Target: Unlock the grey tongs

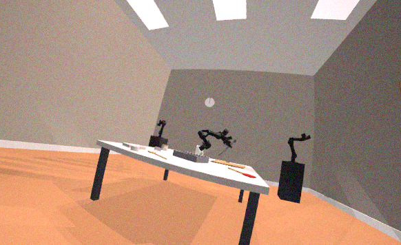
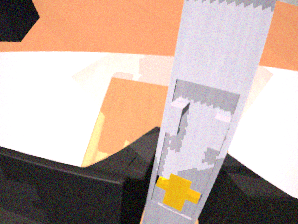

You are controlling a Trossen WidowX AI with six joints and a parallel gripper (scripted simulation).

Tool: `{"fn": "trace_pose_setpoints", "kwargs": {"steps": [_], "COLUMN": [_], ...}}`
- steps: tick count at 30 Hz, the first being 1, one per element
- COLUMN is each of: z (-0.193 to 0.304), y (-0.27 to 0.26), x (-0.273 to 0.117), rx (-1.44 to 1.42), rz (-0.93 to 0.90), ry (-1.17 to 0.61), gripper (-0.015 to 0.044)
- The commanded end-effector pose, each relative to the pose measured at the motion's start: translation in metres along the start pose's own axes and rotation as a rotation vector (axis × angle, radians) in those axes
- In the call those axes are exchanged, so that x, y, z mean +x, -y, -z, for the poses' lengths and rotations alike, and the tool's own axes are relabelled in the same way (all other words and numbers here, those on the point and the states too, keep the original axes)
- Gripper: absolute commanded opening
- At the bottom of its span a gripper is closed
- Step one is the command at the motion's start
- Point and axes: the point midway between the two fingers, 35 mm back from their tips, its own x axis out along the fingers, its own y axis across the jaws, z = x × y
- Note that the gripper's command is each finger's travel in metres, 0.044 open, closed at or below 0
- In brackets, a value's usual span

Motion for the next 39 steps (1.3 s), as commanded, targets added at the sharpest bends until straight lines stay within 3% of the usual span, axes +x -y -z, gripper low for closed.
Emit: {"fn": "trace_pose_setpoints", "kwargs": {"steps": [1, 39], "z": [0.0021, -0.0056], "y": [0.0012, -0.0018], "x": [-0.0009, 0.0021], "rx": [0.005, -0.021], "rz": [0.003, -0.003], "ry": [-0.003, 0.006], "gripper": [-0.0150, -0.0150]}}
